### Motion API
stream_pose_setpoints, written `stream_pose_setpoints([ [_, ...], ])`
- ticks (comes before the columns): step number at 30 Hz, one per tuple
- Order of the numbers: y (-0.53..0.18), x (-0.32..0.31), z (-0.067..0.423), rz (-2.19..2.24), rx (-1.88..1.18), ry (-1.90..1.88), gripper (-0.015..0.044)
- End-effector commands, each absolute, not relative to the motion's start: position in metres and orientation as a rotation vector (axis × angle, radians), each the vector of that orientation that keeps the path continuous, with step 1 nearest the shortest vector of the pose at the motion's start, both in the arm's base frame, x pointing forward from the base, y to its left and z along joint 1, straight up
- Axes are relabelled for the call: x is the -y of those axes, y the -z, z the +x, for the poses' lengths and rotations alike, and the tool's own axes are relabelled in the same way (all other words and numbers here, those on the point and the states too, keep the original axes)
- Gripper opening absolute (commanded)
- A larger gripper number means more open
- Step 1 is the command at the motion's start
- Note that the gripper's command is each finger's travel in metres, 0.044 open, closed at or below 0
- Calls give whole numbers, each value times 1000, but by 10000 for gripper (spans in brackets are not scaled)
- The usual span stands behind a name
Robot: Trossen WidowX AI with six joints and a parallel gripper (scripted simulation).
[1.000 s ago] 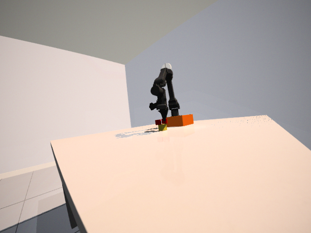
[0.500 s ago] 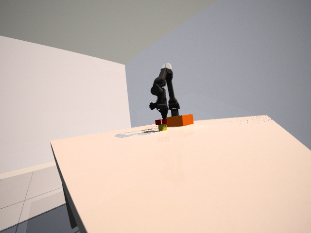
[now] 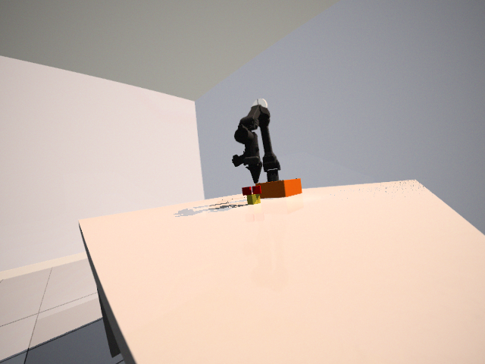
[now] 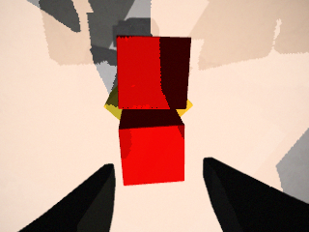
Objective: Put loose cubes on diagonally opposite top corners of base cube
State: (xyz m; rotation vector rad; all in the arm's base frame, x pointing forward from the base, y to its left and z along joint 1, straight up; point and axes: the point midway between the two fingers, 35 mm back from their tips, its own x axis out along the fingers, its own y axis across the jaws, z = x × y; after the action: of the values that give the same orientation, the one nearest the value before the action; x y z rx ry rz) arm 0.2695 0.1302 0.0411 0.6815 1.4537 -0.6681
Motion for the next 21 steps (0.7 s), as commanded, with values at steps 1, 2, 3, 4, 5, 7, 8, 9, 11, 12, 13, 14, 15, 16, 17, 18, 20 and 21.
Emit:
stream_pose_setpoints([
  [1, -49, -131, 271, 686, -1448, 662, 205],
  [2, -51, -131, 271, 686, -1448, 662, 205],
  [3, -52, -131, 271, 686, -1448, 662, 205],
  [4, -54, -131, 271, 686, -1448, 662, 205],
  [5, -55, -131, 271, 686, -1448, 662, 205],
  [7, -58, -131, 271, 686, -1448, 662, 205],
  [8, -60, -131, 271, 686, -1448, 662, 205],
  [9, -61, -131, 271, 686, -1448, 662, 205],
  [11, -64, -131, 271, 686, -1448, 662, 205],
  [12, -65, -131, 271, 686, -1448, 662, 205],
  [13, -67, -131, 271, 686, -1448, 662, 205],
  [14, -68, -131, 271, 686, -1448, 662, 205],
  [15, -70, -131, 271, 686, -1448, 662, 205],
  [16, -71, -131, 271, 686, -1448, 662, 205],
  [17, -73, -131, 271, 686, -1448, 662, 205],
  [18, -74, -131, 271, 686, -1448, 662, 205],
  [20, -77, -131, 271, 686, -1448, 662, 205],
  [21, -79, -131, 271, 686, -1448, 662, 205],
])
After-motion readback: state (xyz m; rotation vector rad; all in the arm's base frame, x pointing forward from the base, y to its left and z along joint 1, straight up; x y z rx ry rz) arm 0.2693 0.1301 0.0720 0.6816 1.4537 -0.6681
